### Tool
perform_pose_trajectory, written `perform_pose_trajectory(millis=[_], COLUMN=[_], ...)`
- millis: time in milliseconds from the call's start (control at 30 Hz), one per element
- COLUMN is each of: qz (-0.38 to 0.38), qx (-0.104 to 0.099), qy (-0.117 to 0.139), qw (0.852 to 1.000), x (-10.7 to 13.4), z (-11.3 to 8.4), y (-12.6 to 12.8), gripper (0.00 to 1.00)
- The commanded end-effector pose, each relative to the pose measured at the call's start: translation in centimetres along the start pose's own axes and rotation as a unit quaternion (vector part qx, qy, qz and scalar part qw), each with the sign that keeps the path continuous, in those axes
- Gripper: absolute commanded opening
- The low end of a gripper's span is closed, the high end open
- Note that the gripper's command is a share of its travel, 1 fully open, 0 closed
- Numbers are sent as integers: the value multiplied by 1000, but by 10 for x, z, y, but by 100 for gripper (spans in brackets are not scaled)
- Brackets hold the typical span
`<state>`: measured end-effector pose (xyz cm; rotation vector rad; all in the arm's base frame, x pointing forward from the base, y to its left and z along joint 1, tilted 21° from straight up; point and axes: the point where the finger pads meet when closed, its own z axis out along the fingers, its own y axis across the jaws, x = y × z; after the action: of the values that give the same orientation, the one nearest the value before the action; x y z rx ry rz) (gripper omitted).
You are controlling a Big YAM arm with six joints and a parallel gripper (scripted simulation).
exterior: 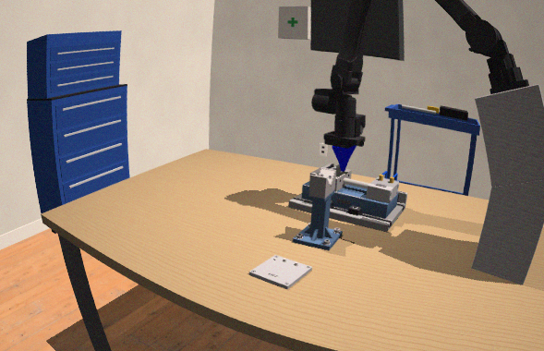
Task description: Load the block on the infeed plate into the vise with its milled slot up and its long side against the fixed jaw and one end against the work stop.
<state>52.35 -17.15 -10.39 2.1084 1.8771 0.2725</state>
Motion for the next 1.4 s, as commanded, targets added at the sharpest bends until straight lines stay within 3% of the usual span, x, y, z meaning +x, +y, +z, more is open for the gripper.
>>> perform_pose_trajectory(millis=[0,1367], qz=[1,1], qx=[-19,-8], qy=[-4,0], qw=[1000,1000], x=[-7,1], z=[0,-1], y=[16,22], gripper=[0,0])
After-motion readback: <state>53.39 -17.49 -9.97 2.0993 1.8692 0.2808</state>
